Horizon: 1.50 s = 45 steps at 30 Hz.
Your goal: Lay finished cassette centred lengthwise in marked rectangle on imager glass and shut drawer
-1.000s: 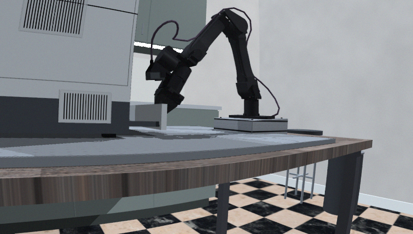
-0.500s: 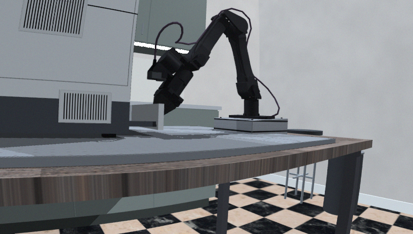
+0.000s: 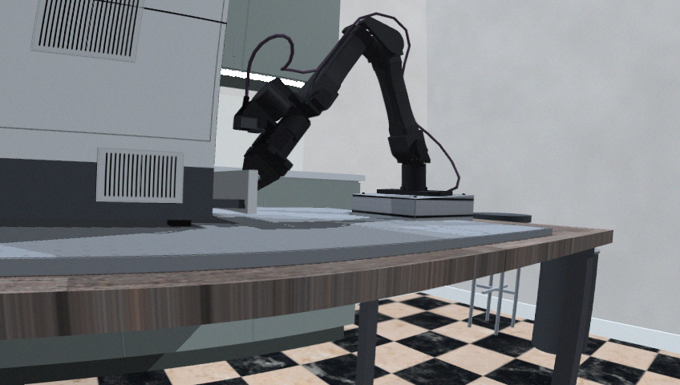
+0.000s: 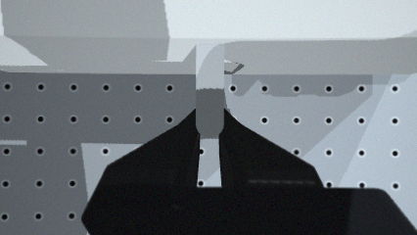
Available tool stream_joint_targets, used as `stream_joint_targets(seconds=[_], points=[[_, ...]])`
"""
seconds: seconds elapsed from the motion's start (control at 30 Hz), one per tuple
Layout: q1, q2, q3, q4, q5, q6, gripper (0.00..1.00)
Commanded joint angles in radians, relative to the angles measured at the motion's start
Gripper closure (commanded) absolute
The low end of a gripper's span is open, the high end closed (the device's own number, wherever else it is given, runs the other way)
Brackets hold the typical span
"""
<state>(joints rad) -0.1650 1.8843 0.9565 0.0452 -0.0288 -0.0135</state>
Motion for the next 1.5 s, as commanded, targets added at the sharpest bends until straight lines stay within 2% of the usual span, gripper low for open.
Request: stream_joint_targets(seconds=[0.0,0.43,1.47], points=[[0.010,0.025,0.050,0.042,-0.003,0.007,1.00],[0.011,0.069,0.117,0.019,-0.001,0.008,1.00],[0.010,0.071,0.120,0.018,-0.001,0.007,1.00]])
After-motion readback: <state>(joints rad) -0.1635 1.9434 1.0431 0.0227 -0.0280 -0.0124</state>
